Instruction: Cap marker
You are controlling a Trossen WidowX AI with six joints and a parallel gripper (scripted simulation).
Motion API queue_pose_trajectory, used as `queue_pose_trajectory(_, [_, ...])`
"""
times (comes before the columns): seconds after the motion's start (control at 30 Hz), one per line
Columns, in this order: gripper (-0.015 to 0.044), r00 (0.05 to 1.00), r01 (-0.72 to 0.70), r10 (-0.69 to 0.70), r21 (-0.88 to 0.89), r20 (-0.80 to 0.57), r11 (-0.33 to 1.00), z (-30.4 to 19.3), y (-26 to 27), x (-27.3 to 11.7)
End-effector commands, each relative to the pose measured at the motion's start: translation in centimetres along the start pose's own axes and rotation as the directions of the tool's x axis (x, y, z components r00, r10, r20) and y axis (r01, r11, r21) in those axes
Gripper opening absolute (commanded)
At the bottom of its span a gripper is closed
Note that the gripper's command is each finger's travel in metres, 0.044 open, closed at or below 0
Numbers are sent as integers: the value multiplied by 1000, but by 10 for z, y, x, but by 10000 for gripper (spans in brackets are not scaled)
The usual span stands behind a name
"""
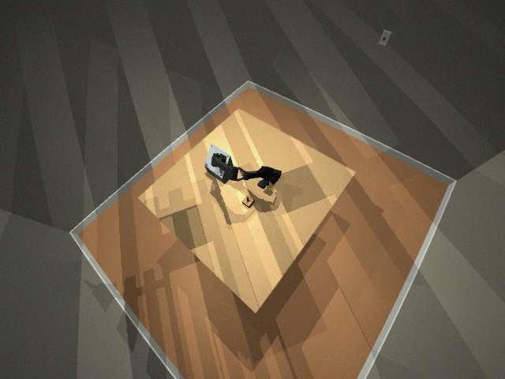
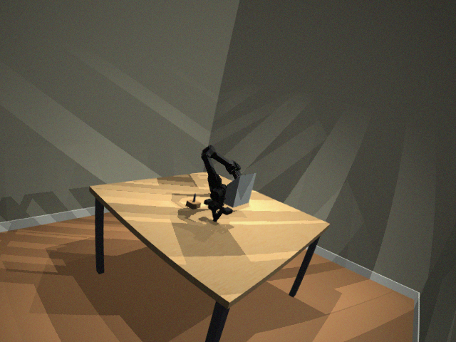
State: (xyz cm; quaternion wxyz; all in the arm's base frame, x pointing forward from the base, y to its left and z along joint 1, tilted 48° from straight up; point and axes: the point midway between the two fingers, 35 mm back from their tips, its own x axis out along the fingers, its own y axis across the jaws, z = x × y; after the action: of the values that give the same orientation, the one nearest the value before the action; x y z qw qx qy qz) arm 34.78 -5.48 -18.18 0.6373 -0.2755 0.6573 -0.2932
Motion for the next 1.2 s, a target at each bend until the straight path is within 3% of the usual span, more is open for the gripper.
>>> queue_pose_trajectory(0.0, [0, 1000, 1, -1, 1, 6, 1000, 2, 1, -11])
queue_pose_trajectory(0.6, [0, 1000, -1, 1, 2, 7, 1000, 1, -1, -61])
queue_pose_trajectory(1.17, [0, 1000, -7, 7, 0, 7, 1000, 8, -59, -79])
